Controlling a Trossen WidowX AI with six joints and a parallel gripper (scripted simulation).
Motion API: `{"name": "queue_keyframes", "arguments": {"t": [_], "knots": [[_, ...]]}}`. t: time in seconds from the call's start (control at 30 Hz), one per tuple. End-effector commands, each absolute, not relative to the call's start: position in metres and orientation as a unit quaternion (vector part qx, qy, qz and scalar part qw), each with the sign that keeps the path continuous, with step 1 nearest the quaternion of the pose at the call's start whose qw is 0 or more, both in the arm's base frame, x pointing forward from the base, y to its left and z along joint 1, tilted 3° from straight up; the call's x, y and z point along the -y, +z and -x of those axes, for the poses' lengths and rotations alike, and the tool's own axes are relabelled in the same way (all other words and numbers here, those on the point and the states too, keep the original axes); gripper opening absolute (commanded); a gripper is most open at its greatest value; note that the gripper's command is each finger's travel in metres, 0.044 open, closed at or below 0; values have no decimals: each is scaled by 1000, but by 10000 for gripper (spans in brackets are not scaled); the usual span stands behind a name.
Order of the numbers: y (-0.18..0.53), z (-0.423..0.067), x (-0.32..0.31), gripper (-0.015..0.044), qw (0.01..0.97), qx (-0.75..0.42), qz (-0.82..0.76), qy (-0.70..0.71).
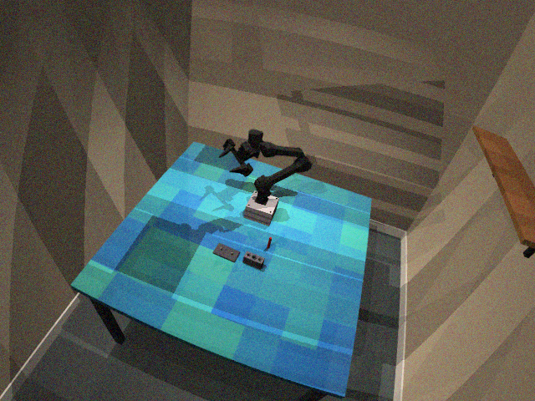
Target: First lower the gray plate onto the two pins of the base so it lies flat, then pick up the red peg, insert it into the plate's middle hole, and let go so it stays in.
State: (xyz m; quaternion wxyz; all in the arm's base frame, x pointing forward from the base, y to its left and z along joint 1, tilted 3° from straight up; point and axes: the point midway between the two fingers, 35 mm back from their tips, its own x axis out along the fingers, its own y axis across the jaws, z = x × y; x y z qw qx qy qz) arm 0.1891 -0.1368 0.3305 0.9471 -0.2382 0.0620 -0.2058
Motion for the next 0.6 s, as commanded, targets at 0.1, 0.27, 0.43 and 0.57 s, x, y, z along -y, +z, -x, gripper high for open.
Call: {"name": "queue_keyframes", "arguments": {"t": [0.1, 0.27, 0.43, 0.57], "knots": [[323, -203, 139, 440, 951, -89, 233, -182], [292, -252, 134, 440, 951, -187, 231, -87], [254, -300, 112, 440, 925, -281, 256, 22], [219, -334, 84, 440, 884, -349, 291, 115]]}}
